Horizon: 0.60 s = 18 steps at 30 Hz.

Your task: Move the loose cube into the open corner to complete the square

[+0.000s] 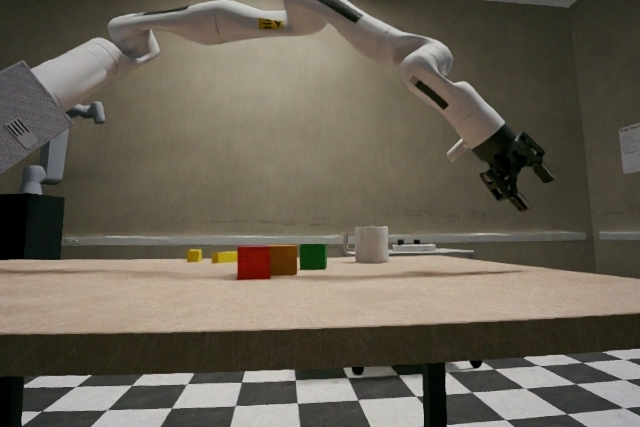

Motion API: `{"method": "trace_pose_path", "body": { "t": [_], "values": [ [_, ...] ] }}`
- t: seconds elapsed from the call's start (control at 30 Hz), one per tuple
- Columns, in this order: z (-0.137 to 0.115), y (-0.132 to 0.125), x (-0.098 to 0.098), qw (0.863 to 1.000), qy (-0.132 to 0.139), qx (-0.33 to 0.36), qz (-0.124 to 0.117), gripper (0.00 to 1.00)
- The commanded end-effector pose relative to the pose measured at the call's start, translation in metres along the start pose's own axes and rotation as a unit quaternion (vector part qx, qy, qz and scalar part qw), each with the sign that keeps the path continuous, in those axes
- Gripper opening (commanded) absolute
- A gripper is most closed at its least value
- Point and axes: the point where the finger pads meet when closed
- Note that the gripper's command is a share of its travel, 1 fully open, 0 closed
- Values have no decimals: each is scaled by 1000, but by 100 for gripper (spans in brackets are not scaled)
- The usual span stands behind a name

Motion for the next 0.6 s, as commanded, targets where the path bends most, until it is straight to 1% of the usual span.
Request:
{"method": "trace_pose_path", "body": {
  "t": [0.0,0.03,0.1,0.2,0.3,0.33,0.37,0.4,0.47,0.5,0.53,0.57],
  "values": [
    [-10,-14,-10,999,2,-32,-20,100],
    [-13,-21,-13,999,3,-44,-27,100],
    [-13,-21,-13,999,3,-44,-27,100],
    [-25,-45,-25,995,10,-87,-55,100],
    [-39,-74,-41,986,22,-137,-87,100],
    [-39,-74,-41,986,22,-137,-87,100],
    [-45,-84,-47,983,27,-156,-98,100],
    [-45,-84,-47,983,27,-156,-98,100],
    [-56,-106,-62,973,39,-194,-120,100],
    [-56,-106,-62,973,39,-194,-120,100],
    [-62,-118,-70,967,46,-213,-132,100],
    [-62,-118,-70,967,46,-213,-132,100]
  ]
}}
Point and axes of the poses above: the point where the finger pads meet when closed, its own x axis out along the fingers, its own y axis across the jaws, z = x × y, and after that the axes turned 10 degrees about x, right-handed
